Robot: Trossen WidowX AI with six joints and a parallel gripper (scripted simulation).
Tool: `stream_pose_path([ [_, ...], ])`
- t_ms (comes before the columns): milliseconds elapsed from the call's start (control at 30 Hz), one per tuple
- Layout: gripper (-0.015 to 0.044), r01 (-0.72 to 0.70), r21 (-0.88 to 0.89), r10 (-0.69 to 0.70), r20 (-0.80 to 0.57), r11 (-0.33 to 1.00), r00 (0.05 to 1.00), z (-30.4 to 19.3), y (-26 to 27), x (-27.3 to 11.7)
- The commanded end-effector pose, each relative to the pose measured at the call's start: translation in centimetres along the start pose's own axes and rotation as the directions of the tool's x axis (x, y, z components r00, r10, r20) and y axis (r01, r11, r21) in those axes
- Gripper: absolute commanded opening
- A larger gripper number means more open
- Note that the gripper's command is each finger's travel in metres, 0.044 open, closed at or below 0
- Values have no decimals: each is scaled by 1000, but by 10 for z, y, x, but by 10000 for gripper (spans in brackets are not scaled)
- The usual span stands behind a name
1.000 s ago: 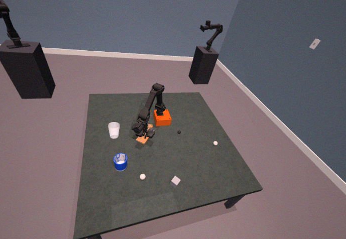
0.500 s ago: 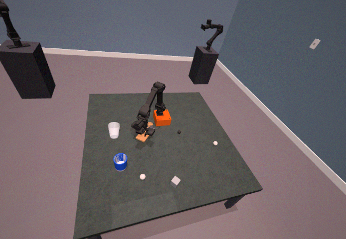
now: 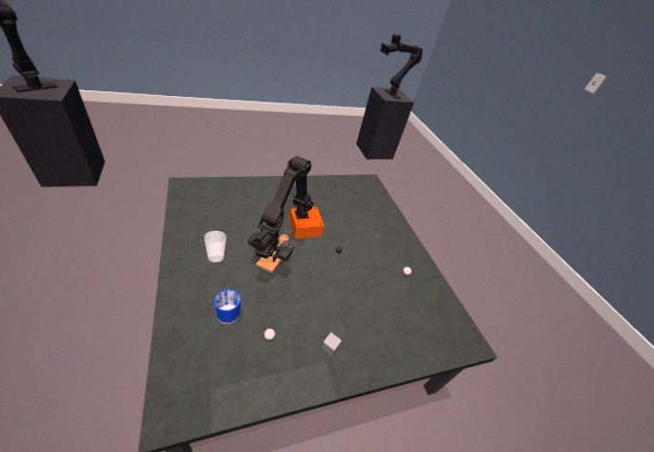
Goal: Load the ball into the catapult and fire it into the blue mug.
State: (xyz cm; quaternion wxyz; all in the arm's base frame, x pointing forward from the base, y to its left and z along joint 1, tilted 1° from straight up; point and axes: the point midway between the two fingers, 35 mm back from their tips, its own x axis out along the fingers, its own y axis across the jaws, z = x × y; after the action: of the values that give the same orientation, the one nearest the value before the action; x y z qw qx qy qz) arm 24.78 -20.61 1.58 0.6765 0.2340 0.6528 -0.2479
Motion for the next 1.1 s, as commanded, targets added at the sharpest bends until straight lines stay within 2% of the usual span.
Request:
stream_pose_path([
  [0,0,-2,-2,2,2,1000,1000,0,1,6],
  [433,0,0,0,0,-1,1000,1000,-1,0,13],
  [933,394,0,0,0,-1,1000,1000,0,0,10],
  [1000,440,0,0,0,0,1000,1000,3,0,-10],
  [1067,440,0,0,0,1,1000,1000,4,0,-45],
])
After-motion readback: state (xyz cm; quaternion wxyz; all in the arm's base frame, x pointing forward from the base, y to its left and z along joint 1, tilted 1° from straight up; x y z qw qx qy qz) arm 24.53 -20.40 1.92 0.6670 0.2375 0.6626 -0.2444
